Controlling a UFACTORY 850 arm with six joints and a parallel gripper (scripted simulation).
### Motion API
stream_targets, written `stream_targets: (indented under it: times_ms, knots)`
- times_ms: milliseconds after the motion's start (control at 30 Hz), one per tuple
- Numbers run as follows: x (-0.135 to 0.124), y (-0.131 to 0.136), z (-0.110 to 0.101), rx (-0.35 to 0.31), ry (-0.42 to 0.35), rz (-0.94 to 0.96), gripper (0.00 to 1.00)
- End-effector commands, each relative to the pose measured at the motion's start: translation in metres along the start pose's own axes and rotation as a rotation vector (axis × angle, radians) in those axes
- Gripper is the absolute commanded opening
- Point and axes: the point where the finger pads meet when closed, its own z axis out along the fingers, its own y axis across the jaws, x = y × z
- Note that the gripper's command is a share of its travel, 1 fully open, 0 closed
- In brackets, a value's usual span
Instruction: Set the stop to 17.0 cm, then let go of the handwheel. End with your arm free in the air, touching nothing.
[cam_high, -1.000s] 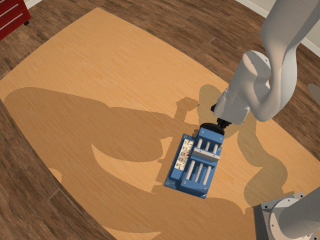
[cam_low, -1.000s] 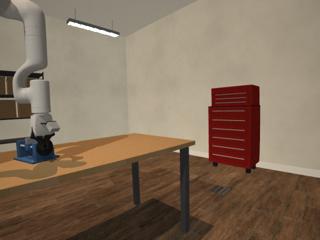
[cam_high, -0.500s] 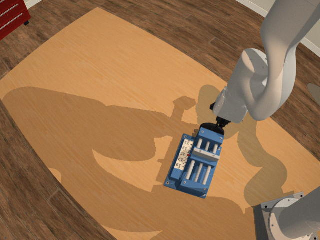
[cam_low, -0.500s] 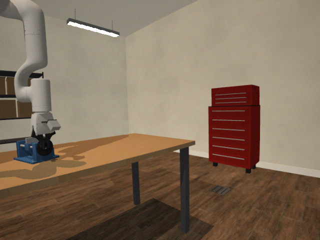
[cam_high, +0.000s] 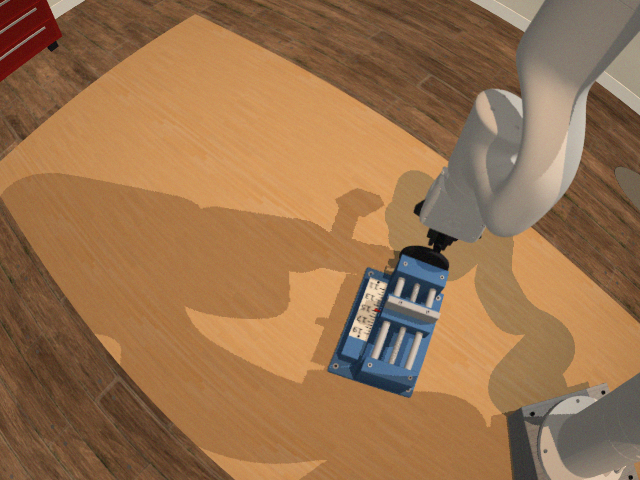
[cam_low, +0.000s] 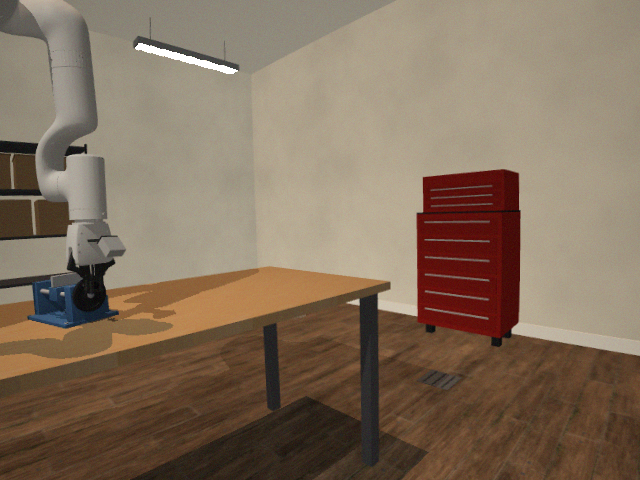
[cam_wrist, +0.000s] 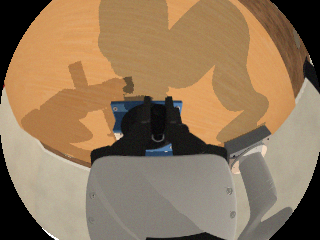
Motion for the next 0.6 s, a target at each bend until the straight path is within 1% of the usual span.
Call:
stream_targets:
  times_ms: [0,67,133,200,333,567]
  knots:
    - [0.001,-0.01,-0.002,0.001,-0.005,0.0,0.06]
    - [0.001,-0.018,-0.001,0.001,-0.005,0.0,0.06]
    - [0.001,-0.03,0.004,0.001,-0.005,0.0,0.06]
    - [0.001,-0.03,0.004,0.001,-0.005,0.0,0.06]
    - [0.0,-0.04,0.017,0.001,-0.005,0.0,0.06]
    - [0.0,-0.042,0.032,0.001,-0.005,0.0,0.06]
